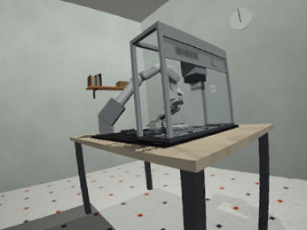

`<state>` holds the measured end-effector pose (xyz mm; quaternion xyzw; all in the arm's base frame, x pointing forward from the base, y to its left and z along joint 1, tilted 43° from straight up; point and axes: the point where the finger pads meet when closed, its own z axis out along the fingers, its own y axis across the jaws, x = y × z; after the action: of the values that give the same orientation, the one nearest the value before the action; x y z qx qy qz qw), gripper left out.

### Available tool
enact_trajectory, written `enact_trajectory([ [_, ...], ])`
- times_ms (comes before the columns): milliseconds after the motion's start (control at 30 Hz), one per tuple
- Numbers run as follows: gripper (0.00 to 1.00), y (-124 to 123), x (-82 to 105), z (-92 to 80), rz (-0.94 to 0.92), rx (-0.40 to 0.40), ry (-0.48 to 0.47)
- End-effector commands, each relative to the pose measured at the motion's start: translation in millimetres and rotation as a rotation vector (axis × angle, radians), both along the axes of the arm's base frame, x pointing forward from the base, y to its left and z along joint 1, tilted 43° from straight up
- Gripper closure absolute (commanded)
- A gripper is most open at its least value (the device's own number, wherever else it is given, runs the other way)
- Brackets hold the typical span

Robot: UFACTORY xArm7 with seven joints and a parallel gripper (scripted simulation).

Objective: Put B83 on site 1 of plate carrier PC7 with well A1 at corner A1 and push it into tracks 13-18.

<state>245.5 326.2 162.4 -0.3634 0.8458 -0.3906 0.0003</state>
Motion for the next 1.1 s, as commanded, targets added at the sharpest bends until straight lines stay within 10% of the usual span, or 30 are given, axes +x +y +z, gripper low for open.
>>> enact_trajectory([
  [0, 0.00, -8.3, 8.9, -0.7, -0.057, 0.068, -0.002],
  [1067, 0.00, -85.9, 72.6, -7.4, -0.686, 0.573, -0.060],
])
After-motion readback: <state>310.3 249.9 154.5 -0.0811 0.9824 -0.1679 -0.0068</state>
